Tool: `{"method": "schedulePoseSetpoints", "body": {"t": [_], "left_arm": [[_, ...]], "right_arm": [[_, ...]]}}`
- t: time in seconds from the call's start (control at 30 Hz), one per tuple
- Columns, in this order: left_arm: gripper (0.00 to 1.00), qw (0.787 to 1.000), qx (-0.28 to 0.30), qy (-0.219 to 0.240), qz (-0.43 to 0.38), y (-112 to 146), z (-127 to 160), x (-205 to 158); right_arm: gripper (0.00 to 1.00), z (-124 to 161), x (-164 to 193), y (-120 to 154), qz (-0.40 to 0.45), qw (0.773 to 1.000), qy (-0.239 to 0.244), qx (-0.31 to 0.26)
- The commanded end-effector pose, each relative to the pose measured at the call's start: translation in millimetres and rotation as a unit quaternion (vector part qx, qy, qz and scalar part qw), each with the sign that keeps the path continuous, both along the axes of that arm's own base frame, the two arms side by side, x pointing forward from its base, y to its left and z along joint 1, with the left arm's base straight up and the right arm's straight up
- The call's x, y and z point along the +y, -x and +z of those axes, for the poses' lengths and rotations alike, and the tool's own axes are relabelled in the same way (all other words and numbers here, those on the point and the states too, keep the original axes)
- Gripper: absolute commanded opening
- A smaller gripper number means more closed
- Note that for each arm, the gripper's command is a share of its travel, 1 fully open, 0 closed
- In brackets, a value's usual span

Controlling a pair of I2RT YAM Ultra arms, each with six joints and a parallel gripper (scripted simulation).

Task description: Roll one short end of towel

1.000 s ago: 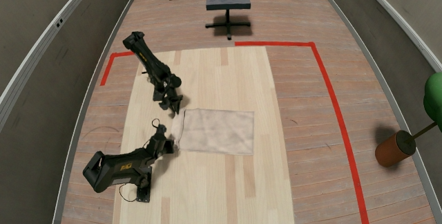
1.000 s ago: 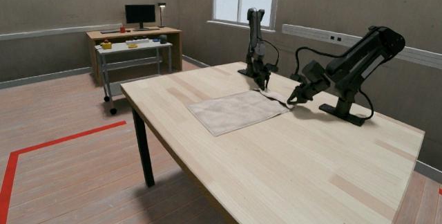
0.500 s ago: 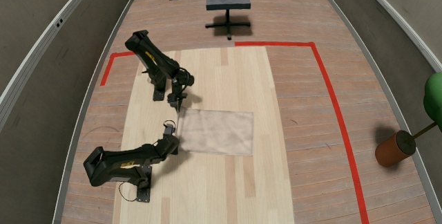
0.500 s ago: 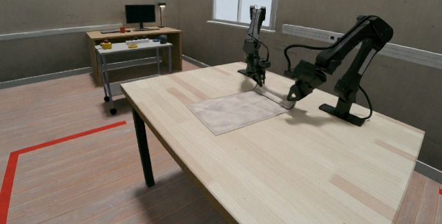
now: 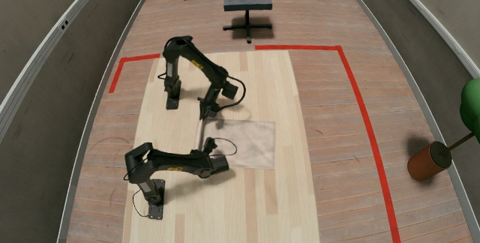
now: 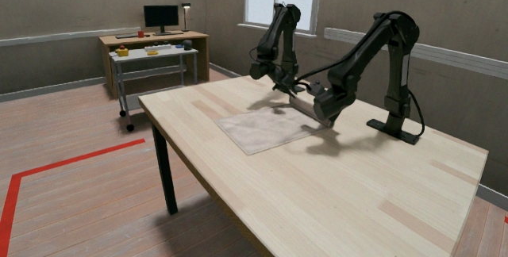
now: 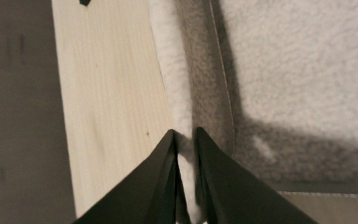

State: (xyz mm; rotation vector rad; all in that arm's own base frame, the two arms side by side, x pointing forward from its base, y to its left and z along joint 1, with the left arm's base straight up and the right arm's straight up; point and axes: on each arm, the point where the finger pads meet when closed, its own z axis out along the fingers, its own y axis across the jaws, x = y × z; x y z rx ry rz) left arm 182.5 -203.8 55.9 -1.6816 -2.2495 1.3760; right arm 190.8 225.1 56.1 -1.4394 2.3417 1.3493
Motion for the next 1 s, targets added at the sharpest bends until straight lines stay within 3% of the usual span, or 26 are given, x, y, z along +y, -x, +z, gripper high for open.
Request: {"method": "schedulePoseSetpoints", "body": {"t": [0.0, 0.27, 0.6, 0.7, 0.77, 0.97], "left_arm": [[0.1, 0.99, 0.132, 0.015, -0.045, 7.1, 21.6, 4.3], [0.1, 0.99, 0.132, 0.015, -0.045, -15.4, 18.0, 2.4], [0.1, 0.999, 0.011, 0.019, -0.048, -39.0, -2.0, 0.4], [0.1, 0.992, 0.12, 0.015, -0.046, -42.2, -8.6, 0.1], [0.1, 0.992, 0.12, 0.015, -0.046, -42.2, -8.6, 0.1], [0.1, 0.998, 0.047, 0.018, -0.047, -44.7, -19.0, -0.1]], "right_arm": [[0.14, 19.2, -2.0, 6.3, 0.069, 0.988, -0.031, 0.132], [0.14, 16.3, -3.3, -16.3, 0.069, 0.988, -0.031, 0.132], [0.14, -2.9, -4.7, -39.9, 0.069, 0.988, -0.031, 0.132], [0.14, -9.3, -4.8, -43.1, 0.069, 0.988, -0.031, 0.132], [0.14, -9.3, -4.8, -43.1, 0.069, 0.988, -0.031, 0.132], [0.14, -19.4, -5.0, -45.6, 0.069, 0.988, -0.031, 0.132]]}}
